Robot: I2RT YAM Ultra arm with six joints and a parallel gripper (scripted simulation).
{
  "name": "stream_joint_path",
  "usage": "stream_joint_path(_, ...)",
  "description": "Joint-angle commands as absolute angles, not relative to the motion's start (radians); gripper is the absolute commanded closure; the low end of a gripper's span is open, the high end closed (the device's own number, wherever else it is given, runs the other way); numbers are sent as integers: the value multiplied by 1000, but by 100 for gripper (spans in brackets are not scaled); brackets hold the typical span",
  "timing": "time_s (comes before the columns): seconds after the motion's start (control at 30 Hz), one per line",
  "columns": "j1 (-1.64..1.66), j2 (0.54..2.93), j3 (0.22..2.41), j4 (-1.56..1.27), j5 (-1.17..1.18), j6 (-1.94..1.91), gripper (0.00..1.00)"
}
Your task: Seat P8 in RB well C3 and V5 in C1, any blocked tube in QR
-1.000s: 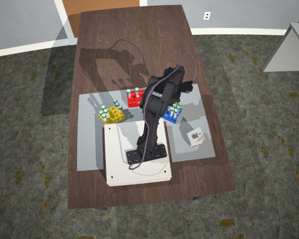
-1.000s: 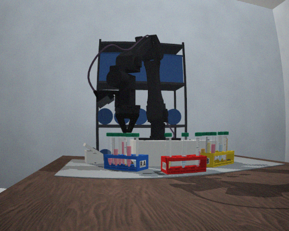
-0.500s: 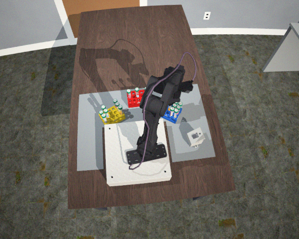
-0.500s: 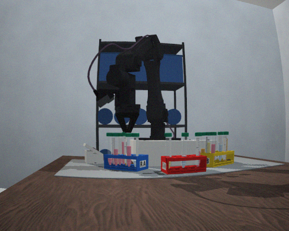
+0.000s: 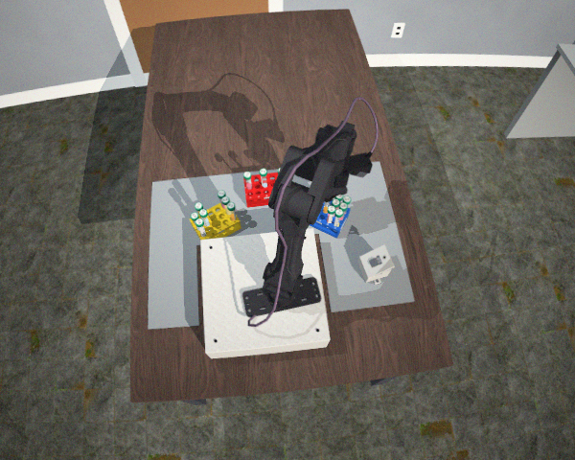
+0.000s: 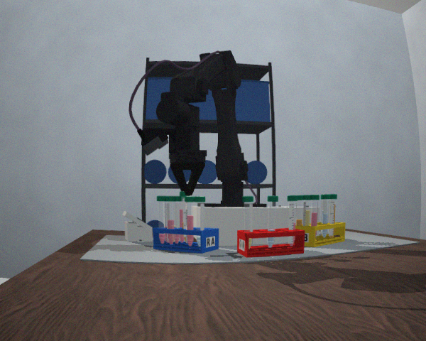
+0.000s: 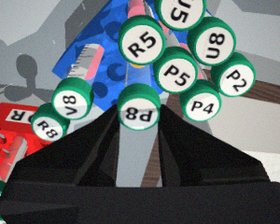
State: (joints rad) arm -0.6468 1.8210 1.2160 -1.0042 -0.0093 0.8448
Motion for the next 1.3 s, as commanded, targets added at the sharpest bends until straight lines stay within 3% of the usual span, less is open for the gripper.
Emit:
stream_joint_path(0.0, -657, 1771, 1255, -1040, -4, 839, 100)
stream_joint_path(1.27, -645, 1740, 1358, -1174, -5, 847, 100)
